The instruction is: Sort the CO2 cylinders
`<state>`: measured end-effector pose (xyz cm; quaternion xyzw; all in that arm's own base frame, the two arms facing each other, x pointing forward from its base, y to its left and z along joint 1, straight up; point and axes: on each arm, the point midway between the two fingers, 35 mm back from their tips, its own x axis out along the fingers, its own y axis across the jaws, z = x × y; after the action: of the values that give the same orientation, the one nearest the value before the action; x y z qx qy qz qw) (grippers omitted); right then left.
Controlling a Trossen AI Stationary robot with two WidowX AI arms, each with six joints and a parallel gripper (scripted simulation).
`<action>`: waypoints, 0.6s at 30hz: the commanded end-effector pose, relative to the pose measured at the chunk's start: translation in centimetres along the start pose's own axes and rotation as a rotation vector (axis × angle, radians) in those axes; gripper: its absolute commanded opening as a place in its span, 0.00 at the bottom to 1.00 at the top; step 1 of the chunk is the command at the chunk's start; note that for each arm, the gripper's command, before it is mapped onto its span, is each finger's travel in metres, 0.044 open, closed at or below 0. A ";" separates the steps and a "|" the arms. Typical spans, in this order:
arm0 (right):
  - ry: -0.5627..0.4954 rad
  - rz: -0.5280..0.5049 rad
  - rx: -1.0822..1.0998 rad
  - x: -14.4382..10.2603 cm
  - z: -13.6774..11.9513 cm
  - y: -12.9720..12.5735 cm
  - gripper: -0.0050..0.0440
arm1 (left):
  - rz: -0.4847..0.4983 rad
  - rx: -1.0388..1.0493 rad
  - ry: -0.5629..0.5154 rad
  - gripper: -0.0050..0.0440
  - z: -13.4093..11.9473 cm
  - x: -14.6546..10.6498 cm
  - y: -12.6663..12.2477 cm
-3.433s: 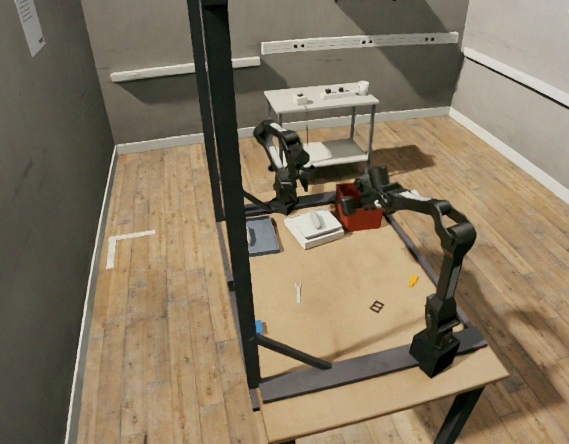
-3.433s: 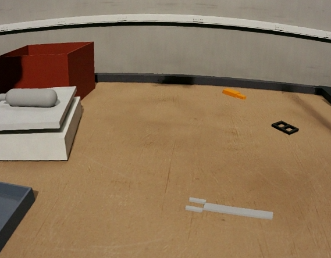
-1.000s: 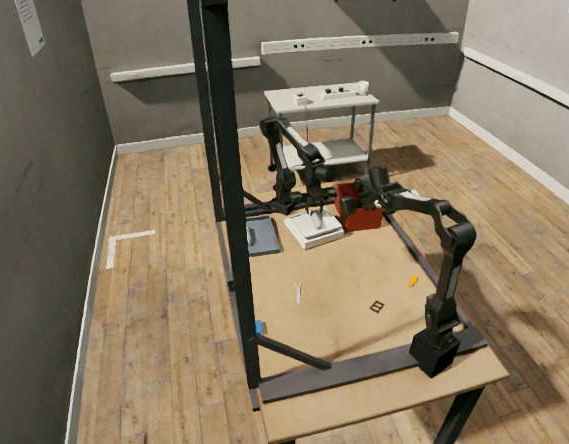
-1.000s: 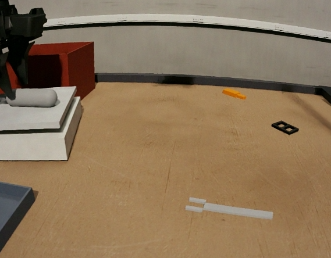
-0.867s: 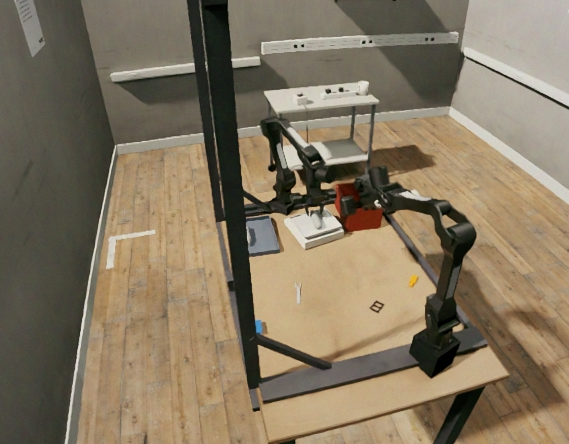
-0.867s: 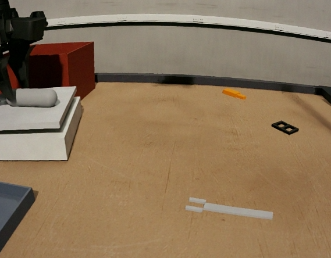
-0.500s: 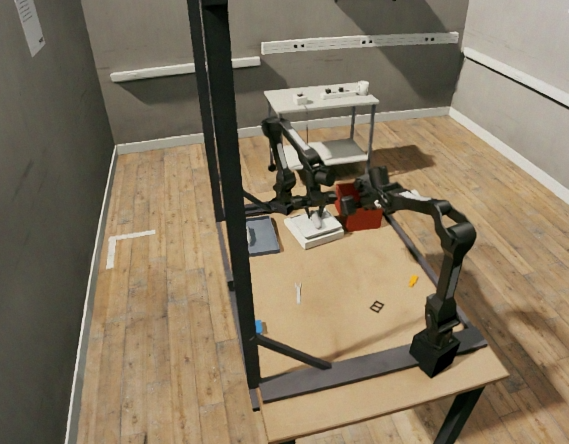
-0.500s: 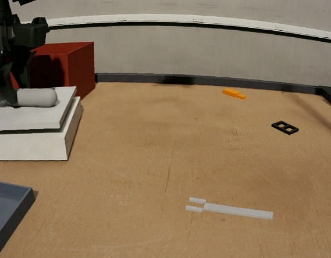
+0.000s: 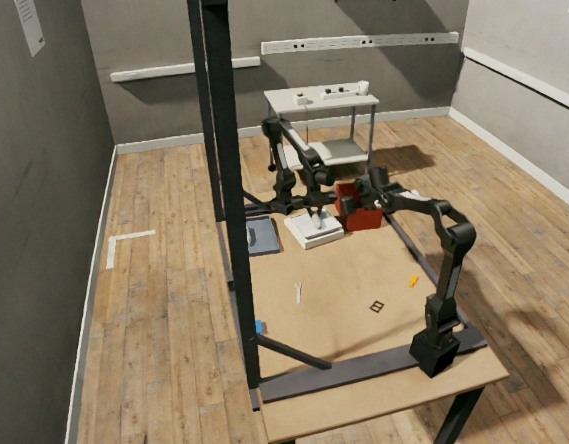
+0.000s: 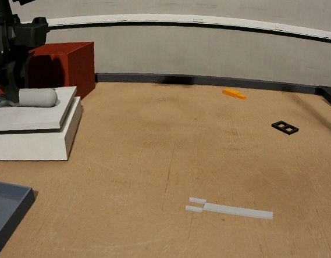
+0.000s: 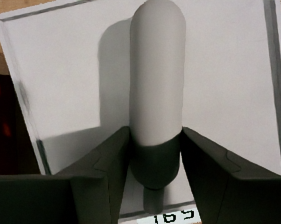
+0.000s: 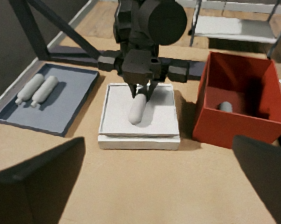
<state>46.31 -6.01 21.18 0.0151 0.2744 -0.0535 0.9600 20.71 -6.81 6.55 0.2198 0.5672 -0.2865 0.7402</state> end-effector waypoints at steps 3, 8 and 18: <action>-0.031 0.001 -0.001 -0.7 1.2 0.0 1.00 | 0.006 0.003 -0.010 0.30 0.0 -0.2 -0.1; -0.031 0.001 -0.001 -0.7 1.2 0.0 1.00 | 0.017 0.006 -0.030 0.10 0.8 -1.3 0.2; -0.031 0.001 -0.001 -0.7 1.2 0.0 1.00 | 0.016 0.006 -0.030 0.10 2.4 -7.5 0.2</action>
<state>46.31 -6.01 21.18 0.0151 0.2744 -0.0535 0.9600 20.53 -6.76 10.40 0.2193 0.5716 -0.2868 0.7369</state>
